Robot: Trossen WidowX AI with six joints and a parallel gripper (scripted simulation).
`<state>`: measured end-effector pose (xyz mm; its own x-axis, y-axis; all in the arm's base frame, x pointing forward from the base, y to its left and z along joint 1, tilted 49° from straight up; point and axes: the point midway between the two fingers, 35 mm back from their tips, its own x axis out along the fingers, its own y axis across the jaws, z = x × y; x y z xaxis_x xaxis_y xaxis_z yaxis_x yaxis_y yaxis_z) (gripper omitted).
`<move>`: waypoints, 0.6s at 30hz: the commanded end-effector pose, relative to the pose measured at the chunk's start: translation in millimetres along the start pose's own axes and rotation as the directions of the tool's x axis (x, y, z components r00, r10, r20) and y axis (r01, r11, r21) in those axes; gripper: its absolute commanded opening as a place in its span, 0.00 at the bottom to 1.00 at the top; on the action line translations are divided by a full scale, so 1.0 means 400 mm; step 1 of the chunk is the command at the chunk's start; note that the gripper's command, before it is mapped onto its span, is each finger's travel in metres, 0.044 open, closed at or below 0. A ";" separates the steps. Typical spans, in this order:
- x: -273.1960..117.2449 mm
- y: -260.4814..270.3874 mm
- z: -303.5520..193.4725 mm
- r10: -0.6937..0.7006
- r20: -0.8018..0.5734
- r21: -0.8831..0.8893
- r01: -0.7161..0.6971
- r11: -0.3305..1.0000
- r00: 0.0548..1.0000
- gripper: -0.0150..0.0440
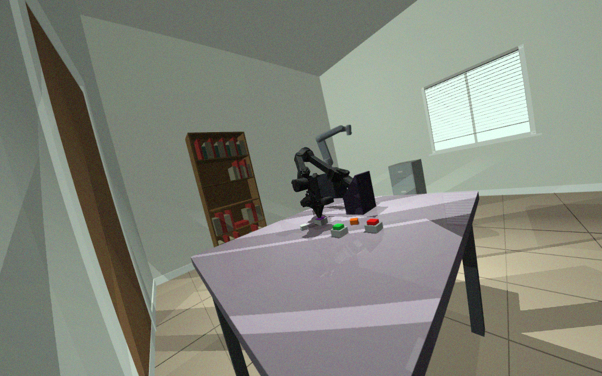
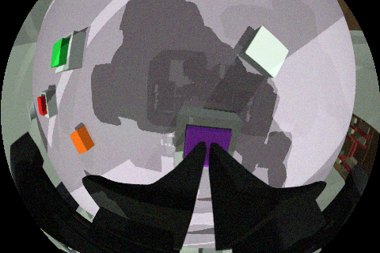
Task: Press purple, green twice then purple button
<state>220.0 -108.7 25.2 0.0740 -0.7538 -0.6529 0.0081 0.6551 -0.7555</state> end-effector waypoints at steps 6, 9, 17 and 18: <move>0.004 0.000 -0.007 -0.004 -0.008 -0.007 0.004 1.000 1.000 0.29; 0.004 0.000 -0.007 -0.004 -0.008 -0.007 0.004 1.000 1.000 0.29; -0.080 0.001 -0.005 -0.003 -0.008 -0.007 0.003 1.000 1.000 0.29; -0.080 0.001 -0.005 -0.003 -0.008 -0.007 0.003 1.000 1.000 0.29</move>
<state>215.9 -91.2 36.8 0.0649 -0.7536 -0.6542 -0.0083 0.6551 -0.7555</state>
